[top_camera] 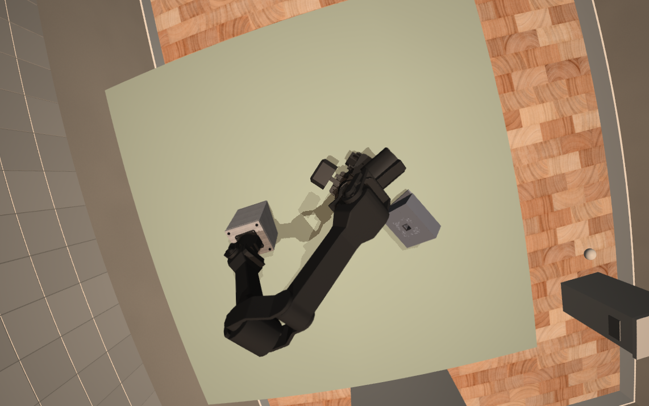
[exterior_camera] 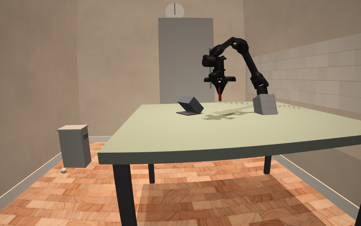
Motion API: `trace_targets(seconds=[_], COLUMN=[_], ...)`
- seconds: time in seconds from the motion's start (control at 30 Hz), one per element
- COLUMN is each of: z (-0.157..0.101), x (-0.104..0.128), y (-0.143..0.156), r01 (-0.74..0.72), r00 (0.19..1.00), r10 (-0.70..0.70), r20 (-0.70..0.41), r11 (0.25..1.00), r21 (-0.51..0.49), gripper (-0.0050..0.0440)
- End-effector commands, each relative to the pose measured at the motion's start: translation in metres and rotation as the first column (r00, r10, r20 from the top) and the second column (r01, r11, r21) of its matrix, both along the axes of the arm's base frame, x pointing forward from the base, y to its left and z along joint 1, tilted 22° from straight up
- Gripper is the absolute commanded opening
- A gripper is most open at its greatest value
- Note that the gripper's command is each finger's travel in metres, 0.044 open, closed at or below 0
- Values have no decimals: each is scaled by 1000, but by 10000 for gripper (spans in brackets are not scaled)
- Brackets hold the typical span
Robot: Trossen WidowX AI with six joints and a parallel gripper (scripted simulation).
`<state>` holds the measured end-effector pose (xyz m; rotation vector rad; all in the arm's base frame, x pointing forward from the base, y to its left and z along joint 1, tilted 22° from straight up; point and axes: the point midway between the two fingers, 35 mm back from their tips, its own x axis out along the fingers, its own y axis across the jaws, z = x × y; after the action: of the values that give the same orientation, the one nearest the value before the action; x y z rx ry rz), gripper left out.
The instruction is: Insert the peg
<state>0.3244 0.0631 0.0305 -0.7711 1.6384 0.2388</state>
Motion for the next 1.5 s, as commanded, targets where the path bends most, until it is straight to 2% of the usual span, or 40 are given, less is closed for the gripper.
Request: trace_targets(seconds=[0.0, 0.77, 1.47], z=[17, 49, 75], x=[11, 27, 29], y=[-11, -72, -123], r01=[2, 1, 2], r00=[999, 999, 999], r10=[-3, -2, -2], r20=[35, 40, 41], r11=[1000, 1000, 1000], r21=[12, 9, -2], gripper=[0, 0, 0])
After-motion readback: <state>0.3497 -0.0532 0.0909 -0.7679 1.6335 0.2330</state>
